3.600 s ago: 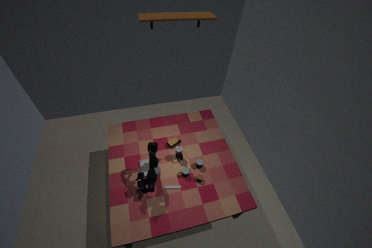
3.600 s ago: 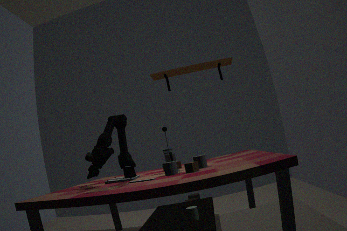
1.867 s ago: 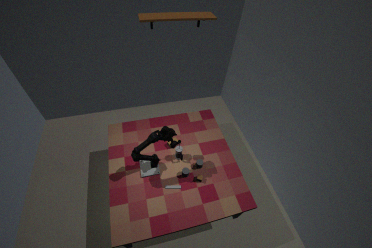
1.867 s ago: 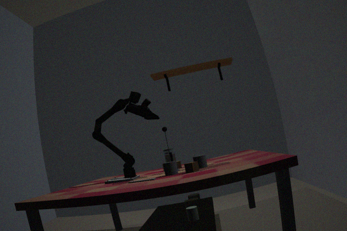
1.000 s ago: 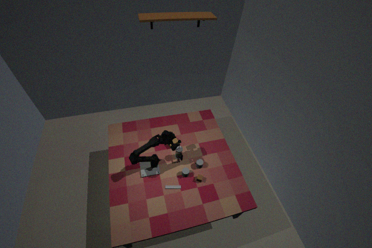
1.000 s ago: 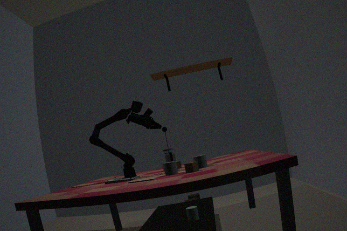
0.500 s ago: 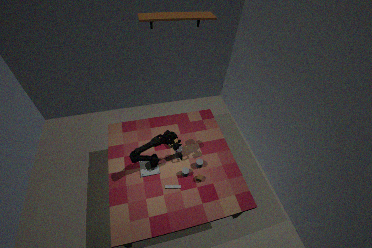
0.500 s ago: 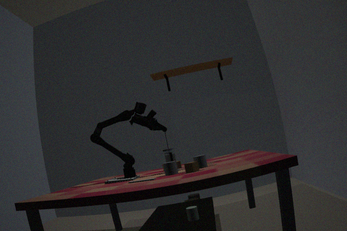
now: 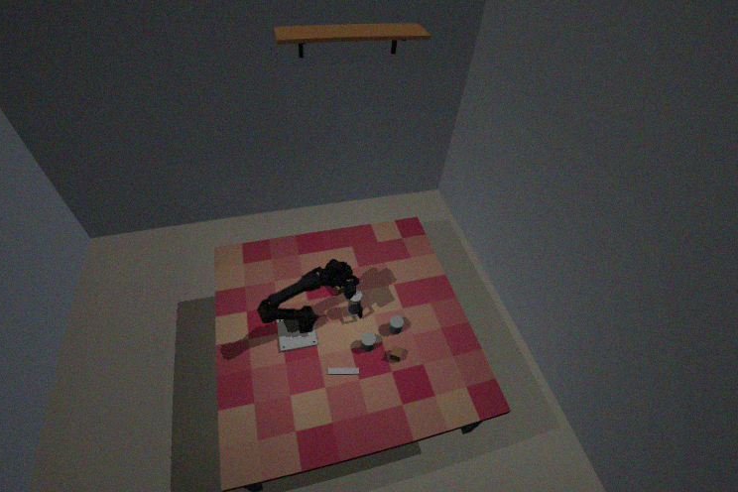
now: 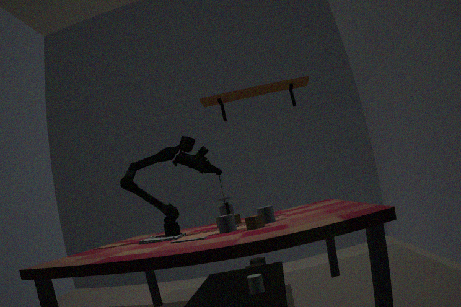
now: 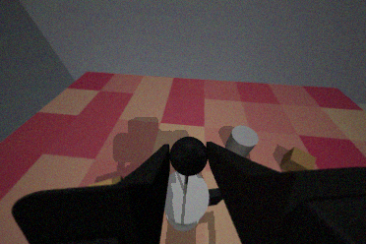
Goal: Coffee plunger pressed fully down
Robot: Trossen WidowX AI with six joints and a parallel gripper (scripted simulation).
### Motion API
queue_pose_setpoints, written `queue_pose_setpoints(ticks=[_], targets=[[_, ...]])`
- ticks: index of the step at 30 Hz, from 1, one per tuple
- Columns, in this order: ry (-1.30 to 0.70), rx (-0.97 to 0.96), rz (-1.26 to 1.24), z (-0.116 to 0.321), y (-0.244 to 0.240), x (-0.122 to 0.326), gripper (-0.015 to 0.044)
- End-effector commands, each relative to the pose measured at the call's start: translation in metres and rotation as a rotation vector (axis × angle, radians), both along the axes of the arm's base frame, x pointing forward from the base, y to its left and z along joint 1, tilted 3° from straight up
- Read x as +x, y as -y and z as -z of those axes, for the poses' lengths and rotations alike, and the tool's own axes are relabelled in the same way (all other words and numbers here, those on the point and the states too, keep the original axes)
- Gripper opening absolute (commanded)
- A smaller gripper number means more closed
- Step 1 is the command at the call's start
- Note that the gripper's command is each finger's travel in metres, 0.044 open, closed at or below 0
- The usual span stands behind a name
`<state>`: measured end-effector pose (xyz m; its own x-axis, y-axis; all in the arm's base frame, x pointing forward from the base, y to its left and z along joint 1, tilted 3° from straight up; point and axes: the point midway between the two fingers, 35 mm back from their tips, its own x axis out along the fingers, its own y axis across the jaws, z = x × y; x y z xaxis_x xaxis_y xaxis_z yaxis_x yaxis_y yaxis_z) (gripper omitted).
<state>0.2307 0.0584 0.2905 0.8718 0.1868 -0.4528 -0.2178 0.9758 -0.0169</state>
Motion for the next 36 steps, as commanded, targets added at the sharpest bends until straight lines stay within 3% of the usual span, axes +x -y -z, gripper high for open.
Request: queue_pose_setpoints(ticks=[1, 36], targets=[[0.002, -0.003, -0.003, 0.000, 0.000, 0.000, 0.0124], [0.002, -0.003, -0.003, 0.042, -0.001, 0.006, 0.0124]])
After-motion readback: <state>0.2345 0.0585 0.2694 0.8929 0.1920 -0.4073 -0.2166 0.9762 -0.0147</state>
